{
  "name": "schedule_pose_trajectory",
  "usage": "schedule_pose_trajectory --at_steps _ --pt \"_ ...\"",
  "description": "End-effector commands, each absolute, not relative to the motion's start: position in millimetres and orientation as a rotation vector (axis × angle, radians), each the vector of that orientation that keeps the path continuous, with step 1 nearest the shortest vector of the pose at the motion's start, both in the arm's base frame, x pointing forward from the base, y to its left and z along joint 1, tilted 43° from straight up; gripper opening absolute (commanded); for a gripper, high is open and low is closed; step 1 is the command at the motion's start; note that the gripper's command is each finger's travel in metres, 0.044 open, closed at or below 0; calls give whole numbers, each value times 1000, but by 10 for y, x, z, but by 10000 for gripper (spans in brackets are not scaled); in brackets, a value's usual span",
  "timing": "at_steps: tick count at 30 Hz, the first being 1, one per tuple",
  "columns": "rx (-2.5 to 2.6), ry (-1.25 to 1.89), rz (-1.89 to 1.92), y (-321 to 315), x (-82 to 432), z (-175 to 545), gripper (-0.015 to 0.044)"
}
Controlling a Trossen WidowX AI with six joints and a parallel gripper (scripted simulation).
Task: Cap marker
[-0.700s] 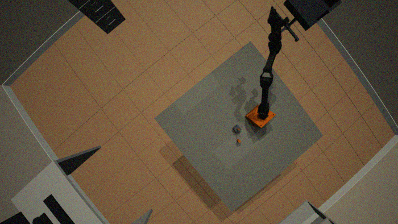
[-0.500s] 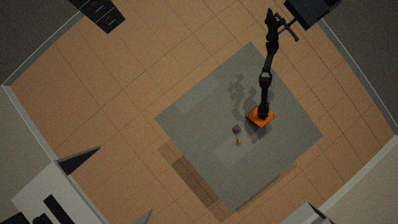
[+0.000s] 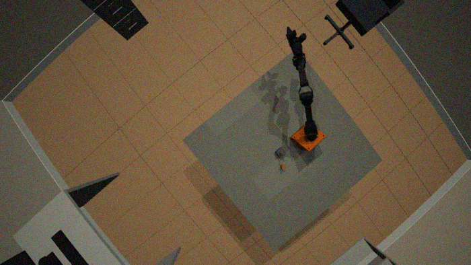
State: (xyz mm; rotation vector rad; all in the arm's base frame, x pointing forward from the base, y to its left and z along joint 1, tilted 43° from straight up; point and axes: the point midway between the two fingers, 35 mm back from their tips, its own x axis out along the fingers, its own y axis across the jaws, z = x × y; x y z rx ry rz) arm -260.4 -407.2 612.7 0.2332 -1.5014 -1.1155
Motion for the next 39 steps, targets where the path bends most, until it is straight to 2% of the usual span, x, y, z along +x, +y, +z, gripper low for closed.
schedule_pose_trajectory --at_steps 1,11,20,31,39 --pt "315 -1478 -1101 -4332 -2247 6033 237" --pt "581 -1344 -1069 -5017 -1043 5580 237" --pt "787 -1154 -1036 -5287 238 5123 237" --pt "977 -826 -1001 -5125 1887 4419 237" --pt "1045 -505 -985 -4687 2991 3737 237"
